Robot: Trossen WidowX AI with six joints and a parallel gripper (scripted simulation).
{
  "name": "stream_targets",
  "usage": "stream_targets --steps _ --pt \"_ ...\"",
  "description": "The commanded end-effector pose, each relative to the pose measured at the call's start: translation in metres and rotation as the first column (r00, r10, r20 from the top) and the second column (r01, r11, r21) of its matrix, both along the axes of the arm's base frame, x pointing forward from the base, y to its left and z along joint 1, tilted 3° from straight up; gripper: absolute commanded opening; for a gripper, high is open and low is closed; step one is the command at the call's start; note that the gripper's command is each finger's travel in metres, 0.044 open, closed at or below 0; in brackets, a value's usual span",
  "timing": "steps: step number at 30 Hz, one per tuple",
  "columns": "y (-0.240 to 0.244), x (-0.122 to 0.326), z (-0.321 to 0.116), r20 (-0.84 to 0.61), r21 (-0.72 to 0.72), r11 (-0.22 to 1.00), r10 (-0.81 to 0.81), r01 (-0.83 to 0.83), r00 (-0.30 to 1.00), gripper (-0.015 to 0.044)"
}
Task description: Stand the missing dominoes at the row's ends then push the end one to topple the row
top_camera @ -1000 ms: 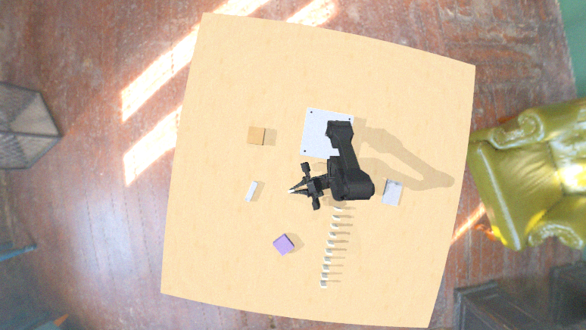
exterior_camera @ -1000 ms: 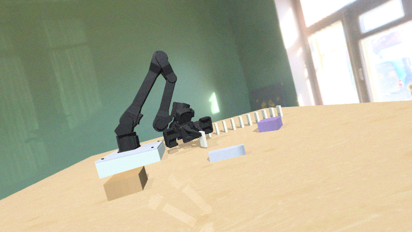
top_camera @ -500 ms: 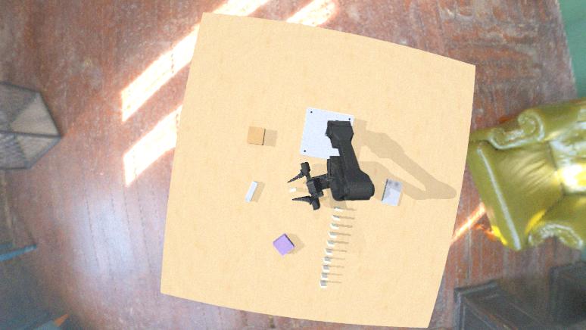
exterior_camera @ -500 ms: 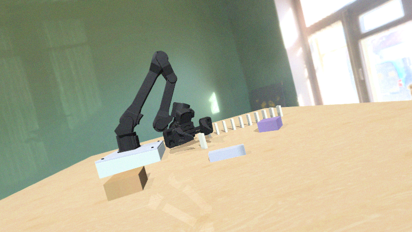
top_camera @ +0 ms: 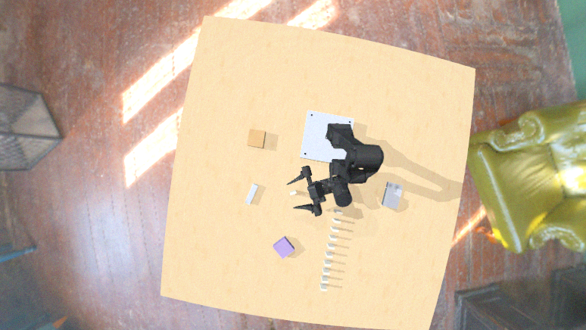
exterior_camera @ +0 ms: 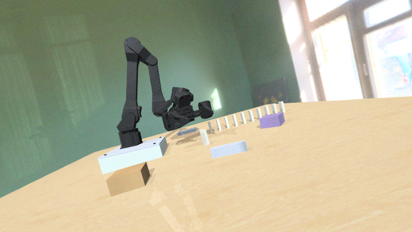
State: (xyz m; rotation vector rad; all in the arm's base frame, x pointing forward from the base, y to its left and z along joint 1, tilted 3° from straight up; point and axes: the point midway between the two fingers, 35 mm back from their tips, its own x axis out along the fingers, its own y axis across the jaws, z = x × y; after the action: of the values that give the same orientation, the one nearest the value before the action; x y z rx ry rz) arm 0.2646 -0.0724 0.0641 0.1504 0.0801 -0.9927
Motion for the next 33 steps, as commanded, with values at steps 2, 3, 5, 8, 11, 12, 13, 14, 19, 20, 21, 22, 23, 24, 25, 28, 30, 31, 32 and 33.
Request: stream_targets --steps 2,3,5,8,11,12,13,14,19,20,21,22,23,24,25,28,30,31,32,33 --pt "-0.001 0.008 0.0 -0.091 -0.019 0.999 0.029 -0.031 0.995 0.044" --pt "-0.002 0.015 -0.003 -0.155 -0.028 0.998 0.048 -0.053 0.987 0.044" --pt "-0.005 0.035 -0.01 -0.328 -0.039 0.992 0.104 -0.123 0.939 0.044" --pt "-0.009 0.059 -0.02 -0.578 -0.007 0.969 0.199 -0.249 0.791 0.044" --pt "-0.015 0.073 -0.026 -0.762 0.086 0.927 0.297 -0.364 0.576 0.044" --pt "-0.017 0.075 -0.027 -0.804 0.129 0.908 0.33 -0.398 0.494 0.044" --pt "-0.019 0.075 -0.026 -0.836 0.177 0.887 0.364 -0.427 0.41 0.044" --pt "-0.021 0.075 -0.025 -0.858 0.23 0.861 0.399 -0.453 0.324 0.044" --pt "-0.026 0.073 -0.01 -0.855 0.406 0.744 0.515 -0.53 0.068 0.044" --pt "-0.027 0.075 -0.004 -0.843 0.435 0.712 0.537 -0.551 0.028 0.044" --pt "-0.027 0.071 -0.002 -0.834 0.466 0.692 0.552 -0.552 -0.012 0.044" --pt "-0.026 0.067 0.0 -0.823 0.496 0.671 0.566 -0.551 -0.051 0.044" --pt "-0.026 0.064 0.002 -0.81 0.524 0.649 0.58 -0.551 -0.088 0.044" --pt "-0.026 0.059 0.005 -0.795 0.554 0.626 0.594 -0.549 -0.125 0.044" --pt "-0.025 0.055 0.008 -0.778 0.583 0.601 0.608 -0.547 -0.161 0.044" --pt "-0.024 0.041 0.019 -0.716 0.665 0.519 0.647 -0.536 -0.262 0.044" --pt "-0.023 0.034 0.022 -0.69 0.697 0.492 0.66 -0.522 -0.298 0.044" --pt "-0.023 0.032 0.024 -0.68 0.706 0.481 0.664 -0.52 -0.309 0.044" --pt "-0.023 0.03 0.025 -0.67 0.716 0.469 0.669 -0.517 -0.321 0.044" --pt "-0.023 0.027 0.028 -0.658 0.727 0.454 0.674 -0.515 -0.335 0.044"
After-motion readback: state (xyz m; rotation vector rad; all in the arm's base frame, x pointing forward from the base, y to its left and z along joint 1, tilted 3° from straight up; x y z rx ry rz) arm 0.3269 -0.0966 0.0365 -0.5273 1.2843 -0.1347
